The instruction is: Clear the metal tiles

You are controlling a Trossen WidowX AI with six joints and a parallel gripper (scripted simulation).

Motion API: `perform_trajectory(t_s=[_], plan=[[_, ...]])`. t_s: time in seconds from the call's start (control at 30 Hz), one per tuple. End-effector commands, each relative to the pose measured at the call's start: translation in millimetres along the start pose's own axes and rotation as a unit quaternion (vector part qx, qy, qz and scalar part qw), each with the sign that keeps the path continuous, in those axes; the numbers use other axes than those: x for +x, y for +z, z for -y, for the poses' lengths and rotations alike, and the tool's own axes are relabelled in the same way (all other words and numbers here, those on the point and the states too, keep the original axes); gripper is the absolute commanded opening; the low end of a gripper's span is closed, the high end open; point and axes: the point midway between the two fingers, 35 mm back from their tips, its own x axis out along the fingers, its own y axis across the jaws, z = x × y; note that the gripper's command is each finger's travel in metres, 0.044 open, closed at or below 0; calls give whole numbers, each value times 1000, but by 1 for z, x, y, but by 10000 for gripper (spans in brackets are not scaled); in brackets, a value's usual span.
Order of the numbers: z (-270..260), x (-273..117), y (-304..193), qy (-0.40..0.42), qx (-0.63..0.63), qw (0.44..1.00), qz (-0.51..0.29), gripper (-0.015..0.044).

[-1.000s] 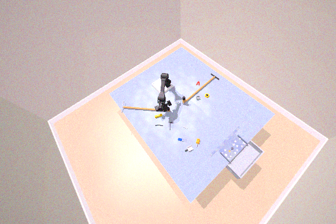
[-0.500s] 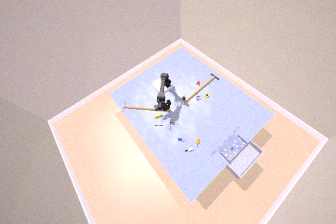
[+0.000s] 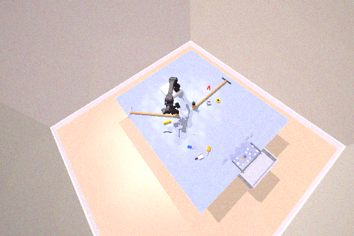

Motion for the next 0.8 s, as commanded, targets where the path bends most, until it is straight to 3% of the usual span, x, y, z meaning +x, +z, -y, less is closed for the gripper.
perform_trajectory(t_s=[0.0, 0.27, 0.77], plan=[[0, -16, 0, -3, -3, 1000, 5, 0], [-4, -26, 0, -3, -8, 1000, 4, 0], [-67, -24, 25, -3, -116, 993, 3, 0]])
